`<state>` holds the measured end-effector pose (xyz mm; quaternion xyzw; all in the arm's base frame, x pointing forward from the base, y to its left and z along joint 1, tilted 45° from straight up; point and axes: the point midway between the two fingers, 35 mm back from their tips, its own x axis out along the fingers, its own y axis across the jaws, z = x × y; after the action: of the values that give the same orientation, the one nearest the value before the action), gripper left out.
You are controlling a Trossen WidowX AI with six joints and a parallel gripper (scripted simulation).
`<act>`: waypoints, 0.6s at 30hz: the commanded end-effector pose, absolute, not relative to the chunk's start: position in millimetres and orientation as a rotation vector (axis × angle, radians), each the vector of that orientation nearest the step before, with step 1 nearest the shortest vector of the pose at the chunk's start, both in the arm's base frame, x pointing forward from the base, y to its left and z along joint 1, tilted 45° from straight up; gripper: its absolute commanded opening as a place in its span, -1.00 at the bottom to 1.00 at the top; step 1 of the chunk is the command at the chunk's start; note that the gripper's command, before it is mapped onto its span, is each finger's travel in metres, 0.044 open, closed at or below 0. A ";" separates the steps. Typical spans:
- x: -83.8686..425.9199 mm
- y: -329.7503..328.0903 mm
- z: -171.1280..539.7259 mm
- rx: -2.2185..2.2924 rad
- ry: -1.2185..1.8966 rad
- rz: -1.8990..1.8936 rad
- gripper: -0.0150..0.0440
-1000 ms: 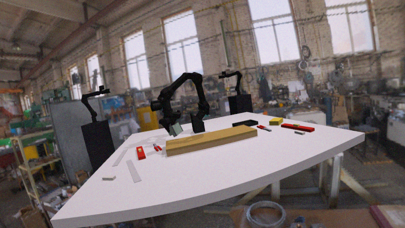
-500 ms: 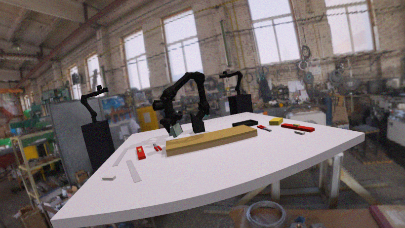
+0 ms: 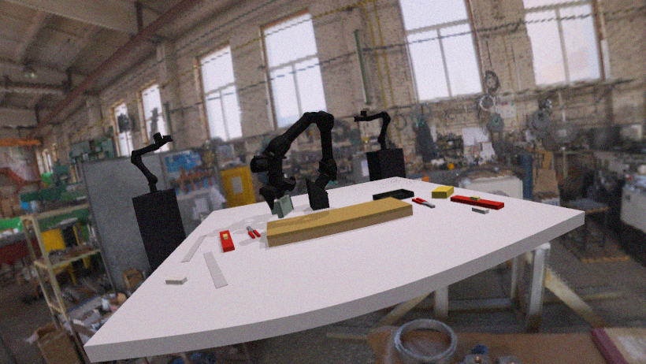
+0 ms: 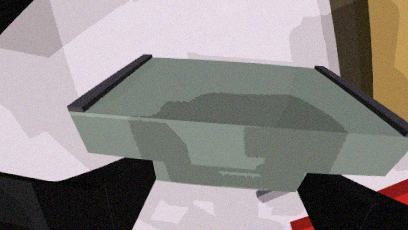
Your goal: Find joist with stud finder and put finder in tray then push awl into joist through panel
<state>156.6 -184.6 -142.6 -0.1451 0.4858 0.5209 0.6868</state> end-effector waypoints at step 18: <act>160.5 -184.1 -138.7 -0.437 1.243 1.144 -0.49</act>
<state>158.6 -181.1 -141.6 -0.1779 0.5312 0.5111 0.6519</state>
